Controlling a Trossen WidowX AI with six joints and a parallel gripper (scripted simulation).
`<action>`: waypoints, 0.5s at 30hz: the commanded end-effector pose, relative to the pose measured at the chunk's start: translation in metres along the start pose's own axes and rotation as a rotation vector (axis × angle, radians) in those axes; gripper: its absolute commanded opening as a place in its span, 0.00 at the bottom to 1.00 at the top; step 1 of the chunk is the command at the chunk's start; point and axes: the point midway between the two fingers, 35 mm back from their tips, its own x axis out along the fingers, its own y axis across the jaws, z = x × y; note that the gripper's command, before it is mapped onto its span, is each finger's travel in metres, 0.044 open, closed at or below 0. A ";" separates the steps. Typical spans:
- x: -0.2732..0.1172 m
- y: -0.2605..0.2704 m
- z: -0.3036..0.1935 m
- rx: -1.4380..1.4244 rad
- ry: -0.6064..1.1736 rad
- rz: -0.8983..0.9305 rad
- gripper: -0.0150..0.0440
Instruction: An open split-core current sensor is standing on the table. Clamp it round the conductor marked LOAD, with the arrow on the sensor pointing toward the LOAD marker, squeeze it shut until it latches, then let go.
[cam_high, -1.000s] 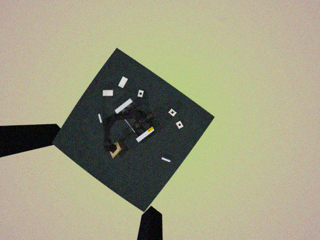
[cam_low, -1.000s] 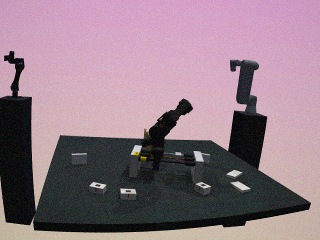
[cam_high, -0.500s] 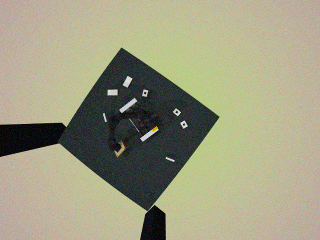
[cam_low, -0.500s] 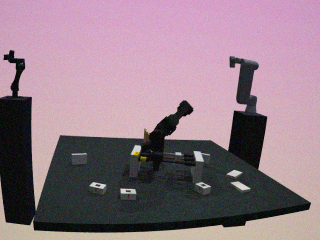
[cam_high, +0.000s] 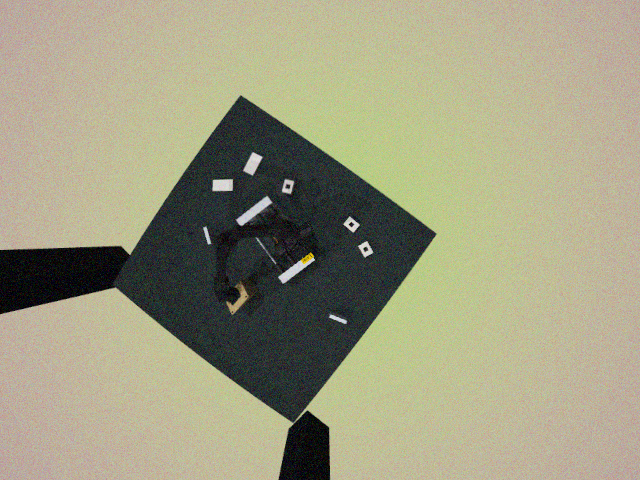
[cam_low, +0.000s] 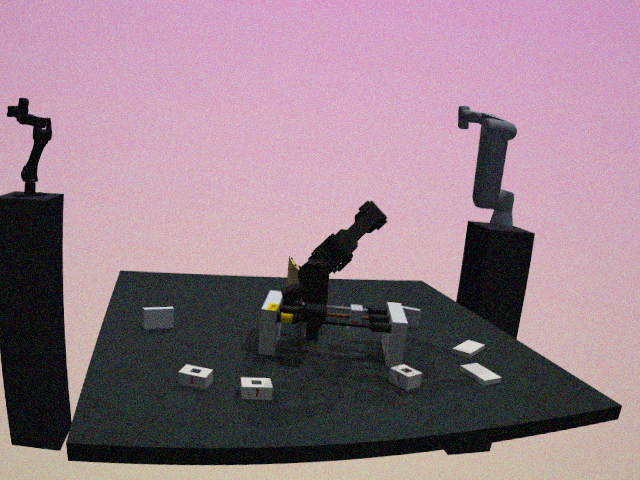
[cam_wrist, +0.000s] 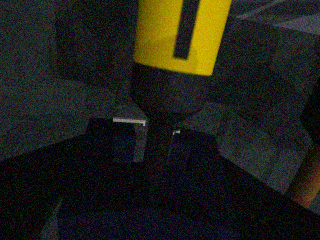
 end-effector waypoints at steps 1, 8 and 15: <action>-0.001 0.000 0.000 -0.001 0.000 0.002 0.83; -0.001 0.000 0.000 -0.001 0.000 0.002 0.75; -0.001 0.000 0.000 -0.001 0.000 0.002 0.47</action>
